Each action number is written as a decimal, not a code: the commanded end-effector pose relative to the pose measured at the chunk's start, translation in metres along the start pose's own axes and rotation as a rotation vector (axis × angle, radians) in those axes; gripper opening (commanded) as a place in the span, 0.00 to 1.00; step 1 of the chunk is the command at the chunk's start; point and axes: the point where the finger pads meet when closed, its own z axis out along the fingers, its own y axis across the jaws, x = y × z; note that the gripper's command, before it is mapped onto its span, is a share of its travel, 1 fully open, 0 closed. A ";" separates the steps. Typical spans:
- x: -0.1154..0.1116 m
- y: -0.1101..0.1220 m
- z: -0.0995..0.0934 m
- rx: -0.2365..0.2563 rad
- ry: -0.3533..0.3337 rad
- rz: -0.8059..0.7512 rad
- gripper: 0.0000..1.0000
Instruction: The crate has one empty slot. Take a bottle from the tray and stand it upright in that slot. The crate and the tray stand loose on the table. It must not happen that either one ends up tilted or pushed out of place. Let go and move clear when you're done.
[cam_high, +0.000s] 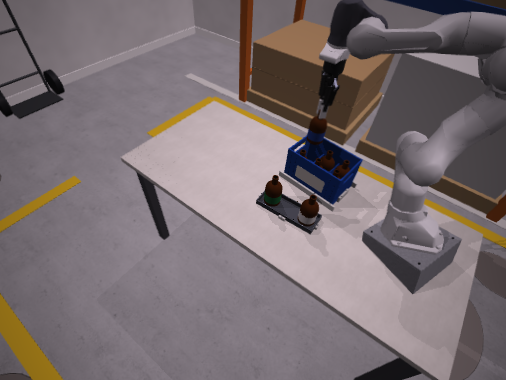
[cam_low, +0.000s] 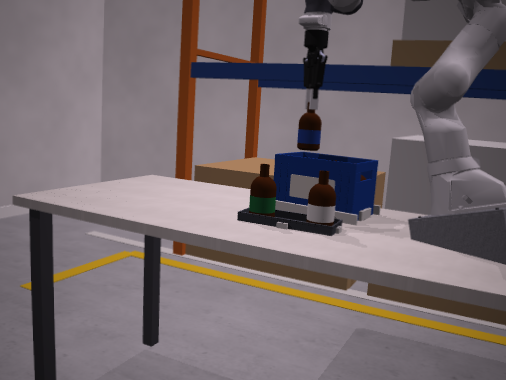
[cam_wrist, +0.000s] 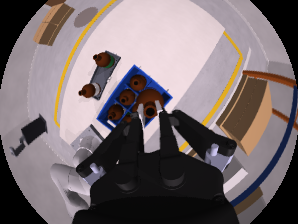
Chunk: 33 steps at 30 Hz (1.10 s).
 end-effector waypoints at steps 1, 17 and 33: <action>-0.002 0.004 -0.001 -0.003 -0.001 -0.019 0.00; -0.007 0.012 -0.001 -0.003 -0.001 -0.019 0.00; -0.009 0.015 -0.001 -0.003 -0.001 -0.019 0.00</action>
